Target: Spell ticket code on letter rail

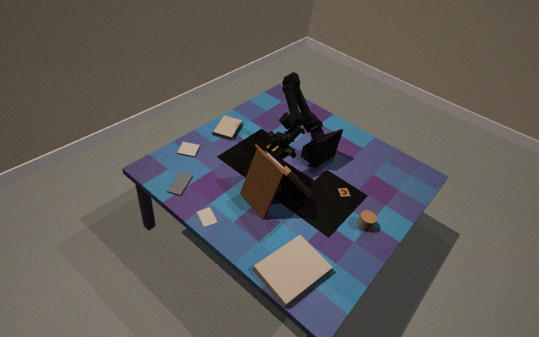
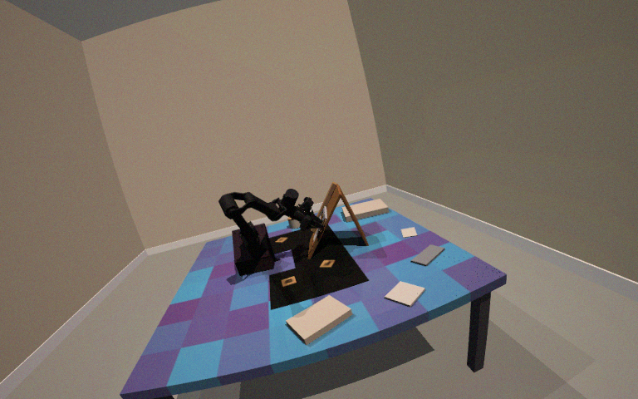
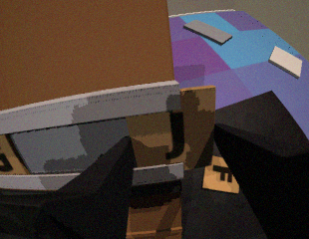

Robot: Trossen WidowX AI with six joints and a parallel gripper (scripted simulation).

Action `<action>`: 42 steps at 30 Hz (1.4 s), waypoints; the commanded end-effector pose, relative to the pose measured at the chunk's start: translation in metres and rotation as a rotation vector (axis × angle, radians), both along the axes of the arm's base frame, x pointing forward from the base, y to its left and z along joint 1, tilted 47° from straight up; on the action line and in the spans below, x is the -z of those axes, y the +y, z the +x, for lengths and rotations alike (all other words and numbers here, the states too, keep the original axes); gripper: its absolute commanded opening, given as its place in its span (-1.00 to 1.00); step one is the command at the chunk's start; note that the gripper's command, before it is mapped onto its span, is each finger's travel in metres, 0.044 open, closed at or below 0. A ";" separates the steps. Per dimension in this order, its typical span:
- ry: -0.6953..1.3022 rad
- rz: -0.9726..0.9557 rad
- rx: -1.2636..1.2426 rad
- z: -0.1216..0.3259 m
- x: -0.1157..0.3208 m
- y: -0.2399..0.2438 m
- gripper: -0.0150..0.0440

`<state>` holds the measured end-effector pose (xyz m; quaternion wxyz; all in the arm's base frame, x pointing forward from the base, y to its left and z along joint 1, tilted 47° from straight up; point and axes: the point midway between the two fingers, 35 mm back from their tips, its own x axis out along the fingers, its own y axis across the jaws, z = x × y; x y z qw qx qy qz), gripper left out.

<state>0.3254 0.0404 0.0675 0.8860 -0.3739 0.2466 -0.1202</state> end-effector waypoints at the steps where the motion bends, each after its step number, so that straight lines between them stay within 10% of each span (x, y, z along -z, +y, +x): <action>1: -0.002 0.003 0.003 0.000 0.002 0.002 -0.49; 42: -0.002 0.004 0.003 0.001 0.014 0.013 -0.49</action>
